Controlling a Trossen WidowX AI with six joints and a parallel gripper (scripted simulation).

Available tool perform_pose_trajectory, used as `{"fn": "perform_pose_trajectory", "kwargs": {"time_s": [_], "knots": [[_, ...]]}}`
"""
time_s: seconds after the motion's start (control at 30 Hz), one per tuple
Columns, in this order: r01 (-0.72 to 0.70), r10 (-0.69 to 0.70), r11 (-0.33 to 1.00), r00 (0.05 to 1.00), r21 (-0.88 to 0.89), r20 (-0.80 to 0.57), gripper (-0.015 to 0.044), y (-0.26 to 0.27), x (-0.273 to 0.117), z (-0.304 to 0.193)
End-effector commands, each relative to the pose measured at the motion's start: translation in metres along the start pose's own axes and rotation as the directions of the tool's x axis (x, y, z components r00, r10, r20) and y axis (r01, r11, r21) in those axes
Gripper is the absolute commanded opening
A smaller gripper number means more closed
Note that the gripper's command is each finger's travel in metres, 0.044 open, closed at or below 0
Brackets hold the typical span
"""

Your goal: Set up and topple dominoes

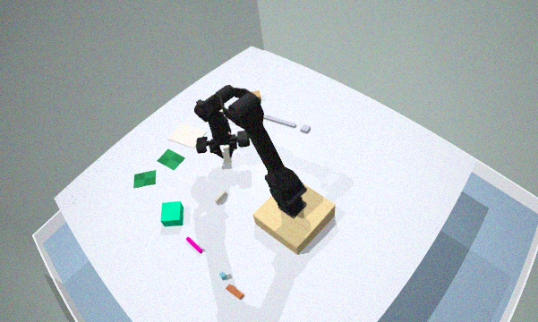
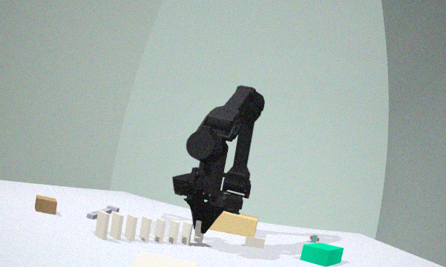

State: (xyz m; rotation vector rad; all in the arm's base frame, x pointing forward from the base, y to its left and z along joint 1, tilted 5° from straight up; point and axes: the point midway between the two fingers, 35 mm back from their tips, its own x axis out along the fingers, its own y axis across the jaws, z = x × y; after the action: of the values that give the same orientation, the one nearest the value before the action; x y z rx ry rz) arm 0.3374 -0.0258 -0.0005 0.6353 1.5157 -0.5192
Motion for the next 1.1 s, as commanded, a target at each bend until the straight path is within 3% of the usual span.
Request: {"fn": "perform_pose_trajectory", "kwargs": {"time_s": [0.0, 0.03, 0.47, 0.6, 0.87, 1.07], "knots": [[-0.002, 0.002, 1.0, 1.0, 0.004, -0.002, 0.0107, 0.0, 0.001, -0.001], [-0.002, 0.002, 1.0, 1.0, 0.004, -0.002, 0.0107, 0.0, 0.001, -0.001], [-0.002, 0.002, 1.0, 1.0, 0.004, -0.002, 0.044, 0.0, 0.001, -0.001], [-0.002, 0.002, 1.0, 1.0, 0.004, -0.002, 0.044, 0.001, -0.009, 0.001], [0.001, -0.001, 1.0, 1.0, 0.0, -0.001, 0.044, 0.0, -0.127, 0.0], [0.001, -0.001, 1.0, 1.0, 0.01, -0.001, 0.044, 0.0, -0.129, -0.002]]}}
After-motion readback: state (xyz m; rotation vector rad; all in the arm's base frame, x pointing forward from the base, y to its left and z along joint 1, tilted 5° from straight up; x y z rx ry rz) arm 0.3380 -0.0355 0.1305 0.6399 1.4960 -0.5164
